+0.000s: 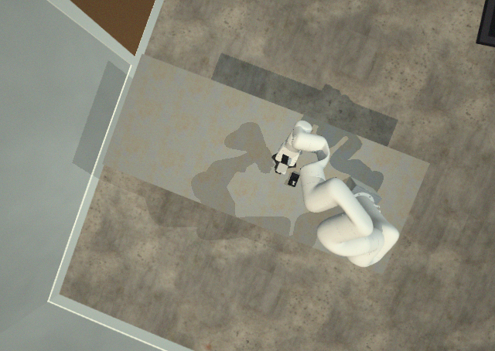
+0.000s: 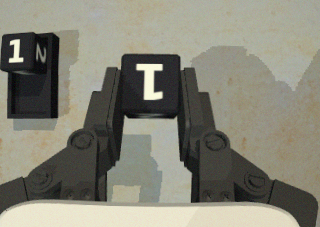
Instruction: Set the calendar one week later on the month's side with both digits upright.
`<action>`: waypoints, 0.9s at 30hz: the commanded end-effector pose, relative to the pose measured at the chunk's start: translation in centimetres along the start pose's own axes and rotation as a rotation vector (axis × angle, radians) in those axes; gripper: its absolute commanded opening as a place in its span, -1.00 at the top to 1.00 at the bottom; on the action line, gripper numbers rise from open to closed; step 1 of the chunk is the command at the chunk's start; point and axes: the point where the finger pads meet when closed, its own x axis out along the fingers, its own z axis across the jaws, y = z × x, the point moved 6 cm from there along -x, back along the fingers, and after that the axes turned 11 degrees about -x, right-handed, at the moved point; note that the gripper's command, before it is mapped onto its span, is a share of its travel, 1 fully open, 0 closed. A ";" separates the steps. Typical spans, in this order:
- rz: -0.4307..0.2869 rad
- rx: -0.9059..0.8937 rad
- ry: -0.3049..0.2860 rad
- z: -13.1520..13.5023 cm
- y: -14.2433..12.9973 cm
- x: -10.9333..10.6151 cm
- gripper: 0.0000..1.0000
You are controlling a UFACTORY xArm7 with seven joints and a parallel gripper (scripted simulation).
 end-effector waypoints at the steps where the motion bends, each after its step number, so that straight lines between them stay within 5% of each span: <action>1: 0.086 -0.001 -0.014 0.0 -0.7 -0.2 0.47; 4: 0.135 -0.003 -0.027 -0.1 -1.1 -0.2 0.47; 27: 0.135 -0.003 -0.027 -0.2 -1.4 -0.1 0.47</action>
